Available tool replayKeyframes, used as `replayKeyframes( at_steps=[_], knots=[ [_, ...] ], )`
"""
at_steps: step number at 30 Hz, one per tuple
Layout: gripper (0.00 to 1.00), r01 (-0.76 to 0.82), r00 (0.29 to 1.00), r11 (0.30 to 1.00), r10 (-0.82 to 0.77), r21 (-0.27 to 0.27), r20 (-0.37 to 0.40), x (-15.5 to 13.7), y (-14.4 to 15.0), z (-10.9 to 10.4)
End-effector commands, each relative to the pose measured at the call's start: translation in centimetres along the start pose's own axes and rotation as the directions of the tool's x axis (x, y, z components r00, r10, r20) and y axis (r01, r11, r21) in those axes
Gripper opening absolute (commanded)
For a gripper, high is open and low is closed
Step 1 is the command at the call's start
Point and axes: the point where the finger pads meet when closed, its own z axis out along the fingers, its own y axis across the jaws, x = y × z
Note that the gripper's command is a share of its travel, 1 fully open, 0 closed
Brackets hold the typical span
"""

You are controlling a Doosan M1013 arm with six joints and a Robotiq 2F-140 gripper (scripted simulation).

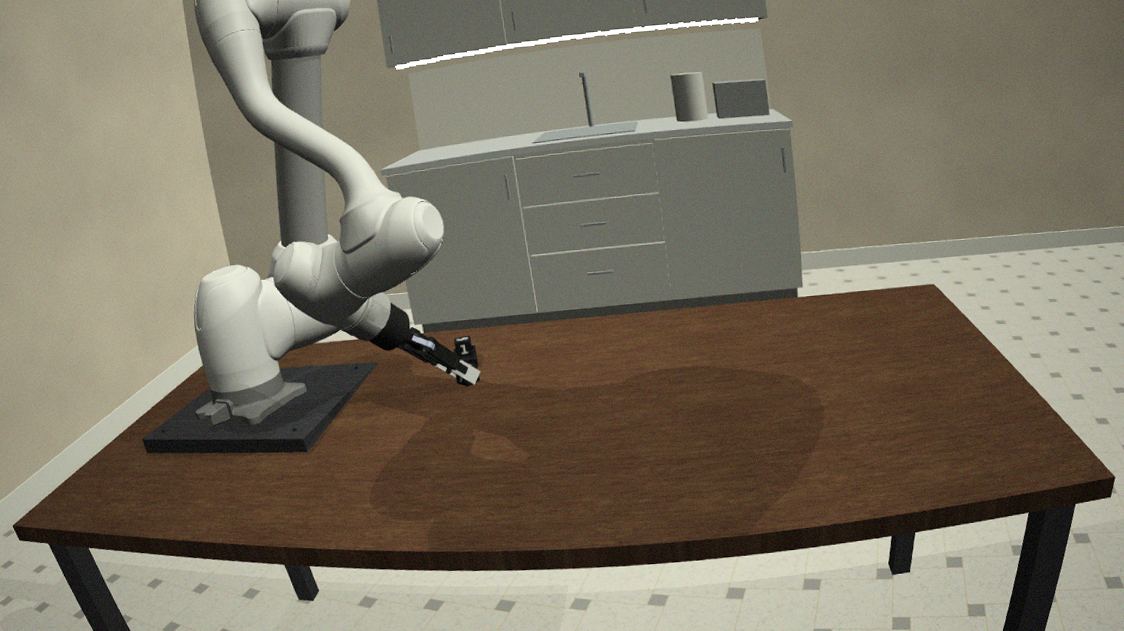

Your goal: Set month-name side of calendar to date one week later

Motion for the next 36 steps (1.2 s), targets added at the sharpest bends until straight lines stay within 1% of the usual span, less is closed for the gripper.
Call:
replayKeyframes(
  at_steps=[1, 3, 4, 6, 7, 11, 12, 17, 18, 36],
  knots=[
    [0.28, 0.0, 1.0, 1.0, 0.0, 0.0, 0.0, 0.01, 0.0, 0.0],
    [0.28, 0.0, 1.0, 1.0, 0.0, 0.0, 0.0, 0.01, 0.0, 0.0],
    [0.3, 0.0, 1.0, 1.0, 0.0, 0.0, 0.0, 0.01, 0.0, 0.0],
    [0.3, 0.0, 1.0, 1.0, 0.0, 0.0, 0.0, 0.01, 0.0, 0.0],
    [0.32, 0.0, 1.0, 1.0, 0.0, 0.0, 0.0, 0.01, 0.0, 0.0],
    [0.32, 0.0, 1.0, 1.0, 0.0, 0.0, 0.0, 0.01, 0.0, 0.0],
    [0.34, 0.0, 1.0, 1.0, 0.0, 0.0, 0.0, 0.01, 0.0, 0.0],
    [0.36, 0.0, 1.0, 1.0, 0.0, 0.0, 0.0, 0.01, 0.0, 0.0],
    [0.47, 0.0, 1.0, 1.0, 0.0, 0.0, 0.0, 0.01, 0.0, 0.0],
    [0.47, 0.0, 1.0, 1.0, 0.0, 0.0, 0.0, 0.02, 0.0, -0.01]
  ],
)
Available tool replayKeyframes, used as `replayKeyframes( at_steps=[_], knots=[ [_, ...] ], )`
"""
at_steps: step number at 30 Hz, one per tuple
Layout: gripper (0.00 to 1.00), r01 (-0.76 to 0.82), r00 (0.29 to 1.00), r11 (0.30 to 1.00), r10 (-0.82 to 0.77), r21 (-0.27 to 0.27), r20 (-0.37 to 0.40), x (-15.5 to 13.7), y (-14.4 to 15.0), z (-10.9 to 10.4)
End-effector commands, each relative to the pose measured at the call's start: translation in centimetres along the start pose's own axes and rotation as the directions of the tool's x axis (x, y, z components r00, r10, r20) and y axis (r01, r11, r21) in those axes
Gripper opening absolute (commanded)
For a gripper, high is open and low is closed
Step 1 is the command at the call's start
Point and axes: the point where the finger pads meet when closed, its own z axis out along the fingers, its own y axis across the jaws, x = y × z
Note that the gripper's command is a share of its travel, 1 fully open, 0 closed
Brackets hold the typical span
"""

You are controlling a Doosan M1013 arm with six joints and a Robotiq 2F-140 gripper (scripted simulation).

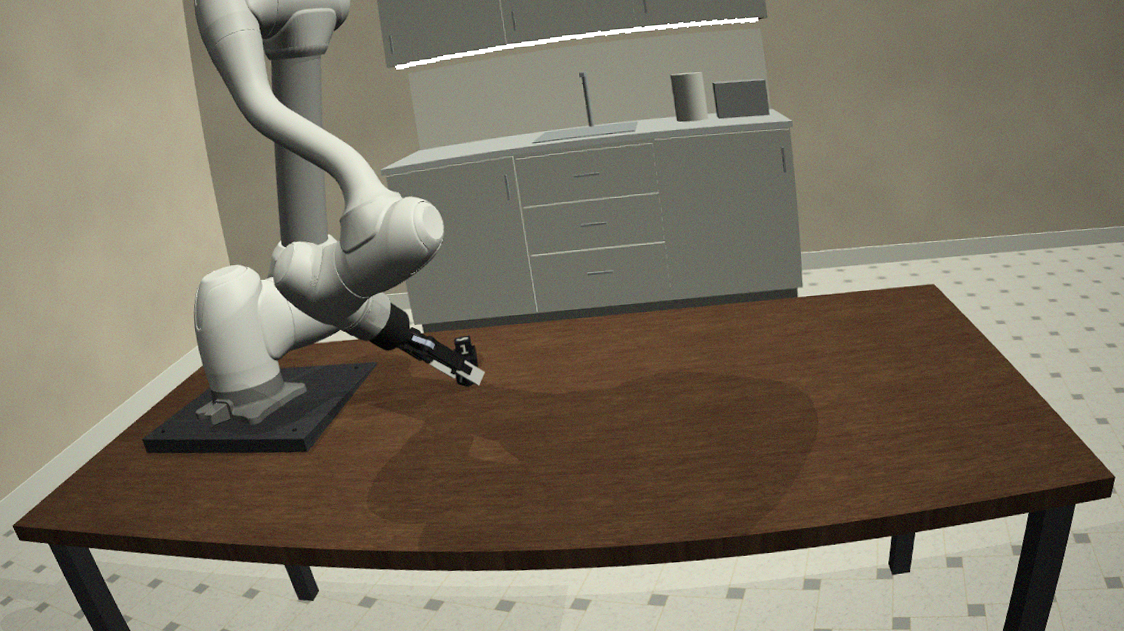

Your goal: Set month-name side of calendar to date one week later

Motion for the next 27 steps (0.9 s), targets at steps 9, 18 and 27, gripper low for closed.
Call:
replayKeyframes(
  at_steps=[9, 18, 27],
  knots=[
    [0.47, 0.0, 1.0, 1.0, 0.0, 0.0, 0.0, 0.5, 0.0, -0.5],
    [0.47, 0.0, 1.0, 1.0, 0.0, 0.0, 0.0, 2.3, 0.0, -2.3],
    [0.47, 0.0, 1.0, 1.0, 0.0, 0.0, 0.0, 4.0, 0.0, -4.0]
  ],
)
